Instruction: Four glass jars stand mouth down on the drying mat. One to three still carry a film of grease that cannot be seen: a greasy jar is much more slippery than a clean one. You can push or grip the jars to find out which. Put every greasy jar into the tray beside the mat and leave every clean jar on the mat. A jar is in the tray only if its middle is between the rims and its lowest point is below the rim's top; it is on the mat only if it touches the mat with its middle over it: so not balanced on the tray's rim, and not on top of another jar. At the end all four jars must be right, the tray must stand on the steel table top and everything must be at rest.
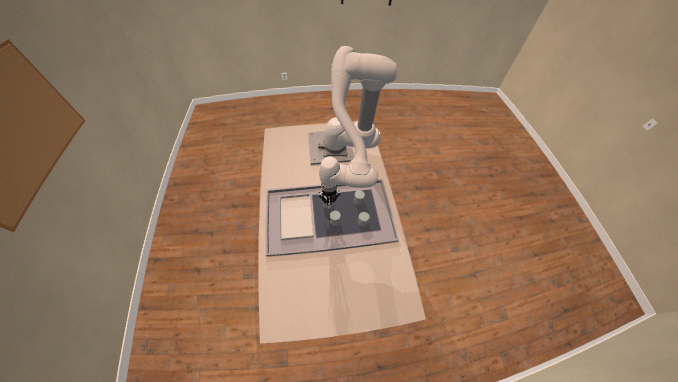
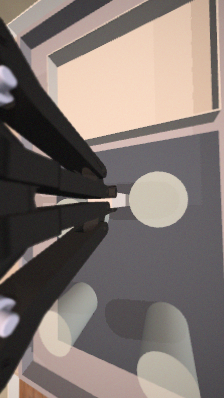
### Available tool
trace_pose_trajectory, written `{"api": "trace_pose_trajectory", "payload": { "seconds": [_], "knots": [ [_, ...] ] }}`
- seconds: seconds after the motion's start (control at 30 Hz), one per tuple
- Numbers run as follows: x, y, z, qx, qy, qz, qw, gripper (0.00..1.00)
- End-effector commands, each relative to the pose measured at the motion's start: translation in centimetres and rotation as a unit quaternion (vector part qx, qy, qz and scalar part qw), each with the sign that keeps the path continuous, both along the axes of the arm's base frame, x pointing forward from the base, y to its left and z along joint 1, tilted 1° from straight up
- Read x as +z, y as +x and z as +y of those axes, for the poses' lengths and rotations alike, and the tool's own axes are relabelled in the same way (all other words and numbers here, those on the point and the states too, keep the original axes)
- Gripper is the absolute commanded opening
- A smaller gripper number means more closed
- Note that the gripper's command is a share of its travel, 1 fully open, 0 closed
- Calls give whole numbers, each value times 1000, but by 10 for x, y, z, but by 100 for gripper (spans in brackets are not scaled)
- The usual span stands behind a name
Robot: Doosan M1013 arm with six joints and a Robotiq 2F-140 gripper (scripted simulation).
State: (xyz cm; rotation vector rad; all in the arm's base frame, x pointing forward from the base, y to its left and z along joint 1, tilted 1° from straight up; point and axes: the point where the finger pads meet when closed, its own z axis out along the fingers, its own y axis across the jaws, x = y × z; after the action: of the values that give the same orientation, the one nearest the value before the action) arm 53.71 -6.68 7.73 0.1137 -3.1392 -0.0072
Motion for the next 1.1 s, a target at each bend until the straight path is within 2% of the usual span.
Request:
{"api": "trace_pose_trajectory", "payload": {
  "seconds": [0.0,0.13,0.33,0.4,0.53,0.7,0.9,0.97,1.07],
  "knots": [
    [2,7,2,-1,0,-5,1000,0],
    [2,7,2,-1,0,-5,1000,0],
    [48,6,2,-1,0,-5,1000,0],
    [48,6,2,-1,0,-5,1000,0],
    [79,6,2,-1,0,-5,1000,0],
    [79,6,2,-1,0,-5,1000,0],
    [79,2,50,-1,0,-5,1000,0],
    [79,2,50,-1,0,-5,1000,0],
    [79,-1,74,-1,0,-5,1000,0]
  ]
}}
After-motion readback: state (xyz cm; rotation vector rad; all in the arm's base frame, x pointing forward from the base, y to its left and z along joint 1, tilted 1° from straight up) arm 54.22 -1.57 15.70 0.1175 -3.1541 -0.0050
